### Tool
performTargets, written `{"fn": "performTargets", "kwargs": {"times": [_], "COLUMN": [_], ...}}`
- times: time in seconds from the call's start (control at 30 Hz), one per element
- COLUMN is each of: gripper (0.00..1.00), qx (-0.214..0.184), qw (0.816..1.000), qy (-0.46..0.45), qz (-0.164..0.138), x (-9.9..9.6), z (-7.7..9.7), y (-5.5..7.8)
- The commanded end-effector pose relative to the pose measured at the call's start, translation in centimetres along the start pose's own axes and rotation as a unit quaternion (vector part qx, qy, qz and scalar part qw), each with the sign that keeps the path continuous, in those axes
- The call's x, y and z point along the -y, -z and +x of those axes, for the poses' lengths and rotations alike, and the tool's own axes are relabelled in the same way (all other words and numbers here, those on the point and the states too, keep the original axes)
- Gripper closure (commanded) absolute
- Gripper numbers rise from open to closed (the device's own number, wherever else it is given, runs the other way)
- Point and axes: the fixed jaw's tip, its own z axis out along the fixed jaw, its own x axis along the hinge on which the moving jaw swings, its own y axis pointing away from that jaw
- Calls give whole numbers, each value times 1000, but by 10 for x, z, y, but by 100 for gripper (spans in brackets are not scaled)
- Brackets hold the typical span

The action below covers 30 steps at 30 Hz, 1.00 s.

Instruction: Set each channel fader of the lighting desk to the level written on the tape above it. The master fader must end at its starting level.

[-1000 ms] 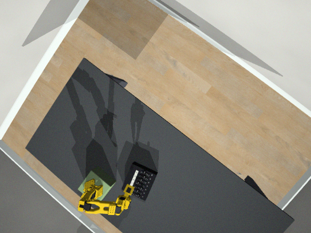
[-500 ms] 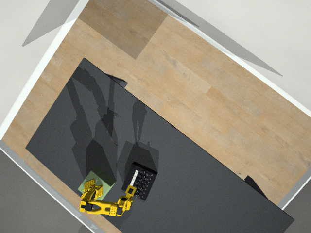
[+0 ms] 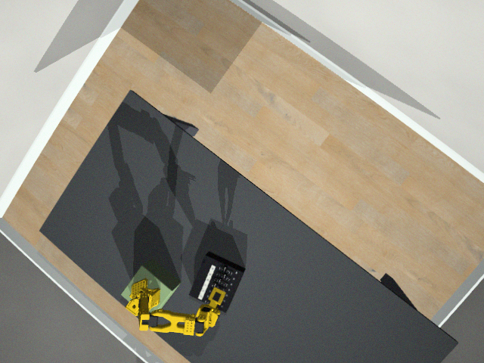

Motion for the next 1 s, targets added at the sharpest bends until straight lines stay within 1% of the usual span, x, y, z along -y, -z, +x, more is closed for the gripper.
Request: {"fn": "performTargets", "kwargs": {"times": [0.0,0.43,0.97], "gripper": [100,100,100], "qx": [-4,-4,-4], "qw": [1000,1000,1000], "qy": [1,1,1], "qz": [-19,-19,-19], "x": [9,20,21], "z": [-9,-21,-22], "y": [-5,-14,-15]}}
